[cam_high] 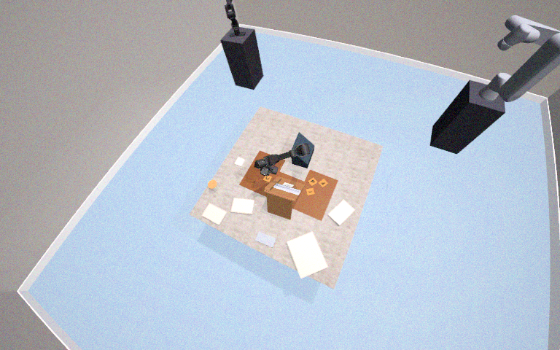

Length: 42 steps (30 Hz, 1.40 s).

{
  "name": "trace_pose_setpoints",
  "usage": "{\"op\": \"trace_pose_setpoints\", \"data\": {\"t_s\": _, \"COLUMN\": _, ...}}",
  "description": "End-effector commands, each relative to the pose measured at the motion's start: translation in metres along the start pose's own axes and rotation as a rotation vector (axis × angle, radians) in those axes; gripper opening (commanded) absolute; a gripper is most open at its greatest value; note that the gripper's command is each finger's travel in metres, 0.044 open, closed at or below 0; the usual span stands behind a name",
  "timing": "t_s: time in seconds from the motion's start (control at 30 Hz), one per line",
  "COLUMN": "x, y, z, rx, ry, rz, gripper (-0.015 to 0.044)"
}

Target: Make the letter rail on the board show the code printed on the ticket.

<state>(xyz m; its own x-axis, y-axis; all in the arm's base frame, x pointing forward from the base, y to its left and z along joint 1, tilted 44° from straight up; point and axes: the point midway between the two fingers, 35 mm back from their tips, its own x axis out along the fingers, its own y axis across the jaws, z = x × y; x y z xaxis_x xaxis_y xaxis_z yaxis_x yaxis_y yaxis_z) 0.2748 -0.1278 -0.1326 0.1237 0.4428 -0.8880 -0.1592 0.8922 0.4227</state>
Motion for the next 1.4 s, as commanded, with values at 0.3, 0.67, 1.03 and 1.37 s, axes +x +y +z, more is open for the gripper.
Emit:
{"op": "trace_pose_setpoints", "data": {"t_s": 0.3, "x": -0.046, "y": 0.017, "z": 0.037, "rx": 0.038, "ry": -0.086, "rz": -0.125, "gripper": 0.0000}}
{"op": "trace_pose_setpoints", "data": {"t_s": 0.67, "x": -0.085, "y": 0.037, "z": 0.066, "rx": 0.087, "ry": -0.189, "rz": -0.218, "gripper": 0.0000}}
{"op": "trace_pose_setpoints", "data": {"t_s": 1.03, "x": -0.119, "y": 0.070, "z": 0.095, "rx": 0.134, "ry": -0.323, "rz": -0.268, "gripper": 0.0000}}
{"op": "trace_pose_setpoints", "data": {"t_s": 1.37, "x": -0.135, "y": 0.124, "z": 0.118, "rx": 0.153, "ry": -0.423, "rz": -0.251, "gripper": 0.0000}}
